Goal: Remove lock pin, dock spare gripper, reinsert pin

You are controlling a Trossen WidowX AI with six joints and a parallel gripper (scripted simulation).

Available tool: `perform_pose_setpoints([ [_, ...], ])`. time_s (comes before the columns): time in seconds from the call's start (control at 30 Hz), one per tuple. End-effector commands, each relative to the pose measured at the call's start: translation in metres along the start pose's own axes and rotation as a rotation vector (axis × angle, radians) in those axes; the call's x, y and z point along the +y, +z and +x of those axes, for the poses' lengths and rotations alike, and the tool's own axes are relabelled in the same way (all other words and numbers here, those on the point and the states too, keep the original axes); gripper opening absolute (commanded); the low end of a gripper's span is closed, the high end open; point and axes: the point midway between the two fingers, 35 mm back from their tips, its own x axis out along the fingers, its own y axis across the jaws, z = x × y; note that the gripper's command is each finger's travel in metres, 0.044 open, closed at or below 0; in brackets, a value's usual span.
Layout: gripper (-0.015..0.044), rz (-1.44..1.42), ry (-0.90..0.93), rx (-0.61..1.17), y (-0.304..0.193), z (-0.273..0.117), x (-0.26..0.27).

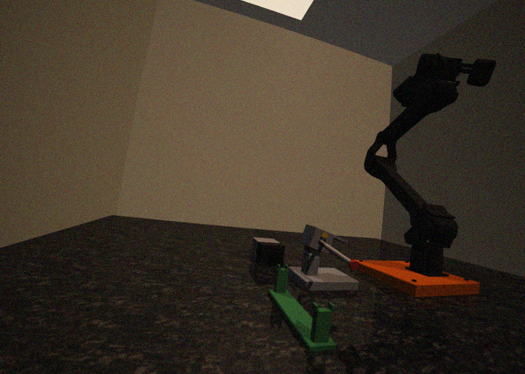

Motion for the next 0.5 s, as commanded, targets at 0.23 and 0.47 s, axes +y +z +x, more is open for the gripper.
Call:
perform_pose_setpoints([
  [0.23, 0.0300, 0.193, 0.104, 0.289, -0.081, -0.015, 0.051],
  [0.47, 0.0300, 0.360, 0.228, 0.646, -0.158, -0.067, 0.113],
])
